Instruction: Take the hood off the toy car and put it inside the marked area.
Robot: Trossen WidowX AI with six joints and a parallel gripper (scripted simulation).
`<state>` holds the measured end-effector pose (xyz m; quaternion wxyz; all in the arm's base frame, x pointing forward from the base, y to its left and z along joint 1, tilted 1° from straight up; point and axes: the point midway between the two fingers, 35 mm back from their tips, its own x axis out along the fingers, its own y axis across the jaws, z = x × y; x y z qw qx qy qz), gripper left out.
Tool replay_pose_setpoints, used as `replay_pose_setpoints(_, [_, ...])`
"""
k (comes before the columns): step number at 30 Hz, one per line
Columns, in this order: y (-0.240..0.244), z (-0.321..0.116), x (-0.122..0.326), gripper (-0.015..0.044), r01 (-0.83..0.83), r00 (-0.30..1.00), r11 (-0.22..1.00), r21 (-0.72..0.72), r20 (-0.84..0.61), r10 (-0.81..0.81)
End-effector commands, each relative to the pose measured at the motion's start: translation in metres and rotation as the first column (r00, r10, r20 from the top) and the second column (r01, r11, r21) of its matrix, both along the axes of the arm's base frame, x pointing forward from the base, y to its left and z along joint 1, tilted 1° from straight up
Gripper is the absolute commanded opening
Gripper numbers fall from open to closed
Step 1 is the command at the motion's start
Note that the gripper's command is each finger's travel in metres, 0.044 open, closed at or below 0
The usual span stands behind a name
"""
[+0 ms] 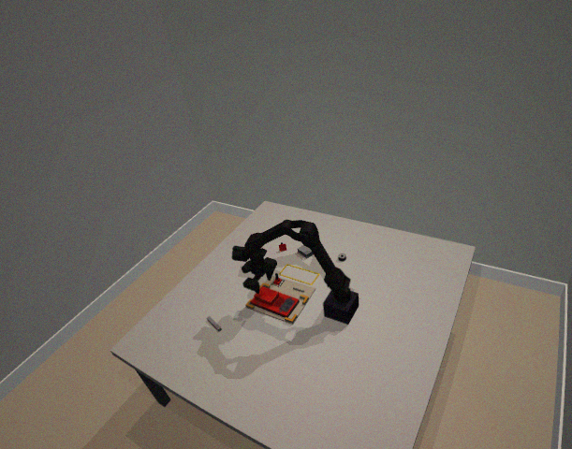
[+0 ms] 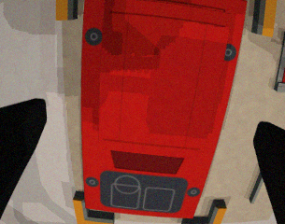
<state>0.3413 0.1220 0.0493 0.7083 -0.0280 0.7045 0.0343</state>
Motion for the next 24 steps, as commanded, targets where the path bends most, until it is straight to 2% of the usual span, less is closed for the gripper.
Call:
replay_pose_setpoints(1, [-0.001, -0.004, 0.000, 0.0440, 0.004, 1.000, 1.000, -0.006, 0.000, -0.004])
replay_pose_setpoints(24, [-0.002, -0.017, 0.000, 0.0440, 0.004, 1.000, 1.000, -0.006, 0.000, -0.004])
